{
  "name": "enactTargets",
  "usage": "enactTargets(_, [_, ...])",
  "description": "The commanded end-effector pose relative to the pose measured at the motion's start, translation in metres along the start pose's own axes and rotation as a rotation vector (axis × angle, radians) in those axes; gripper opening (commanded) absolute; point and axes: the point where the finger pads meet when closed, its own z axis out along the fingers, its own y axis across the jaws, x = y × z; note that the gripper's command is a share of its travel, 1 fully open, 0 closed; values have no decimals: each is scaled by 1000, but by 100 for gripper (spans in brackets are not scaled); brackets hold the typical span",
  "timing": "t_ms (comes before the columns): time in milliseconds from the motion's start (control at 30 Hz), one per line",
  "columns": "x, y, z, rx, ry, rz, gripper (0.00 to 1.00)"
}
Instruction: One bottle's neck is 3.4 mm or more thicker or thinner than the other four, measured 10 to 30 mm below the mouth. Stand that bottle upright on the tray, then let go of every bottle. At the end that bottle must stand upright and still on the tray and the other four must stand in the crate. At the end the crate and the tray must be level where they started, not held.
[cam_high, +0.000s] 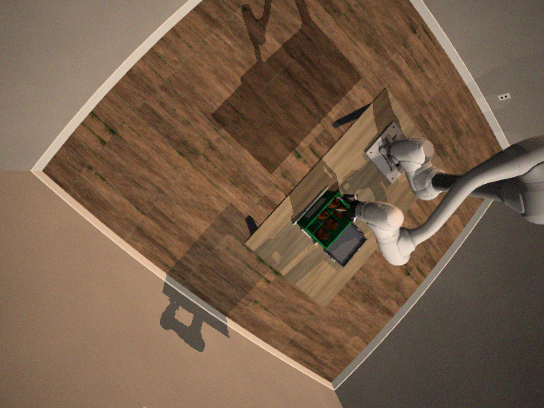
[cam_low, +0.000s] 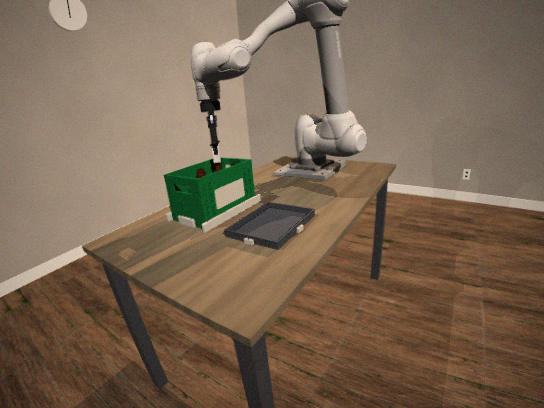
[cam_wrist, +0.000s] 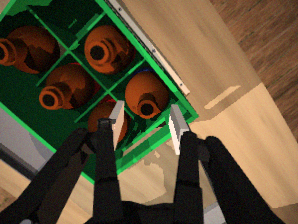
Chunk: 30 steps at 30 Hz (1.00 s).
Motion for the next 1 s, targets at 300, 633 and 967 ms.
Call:
enactTargets(300, [0, 0, 14, 0, 0, 0, 38])
enactTargets(633, [0, 0, 23, 0, 0, 0, 38])
enactTargets(967, [0, 0, 30, 0, 0, 0, 38])
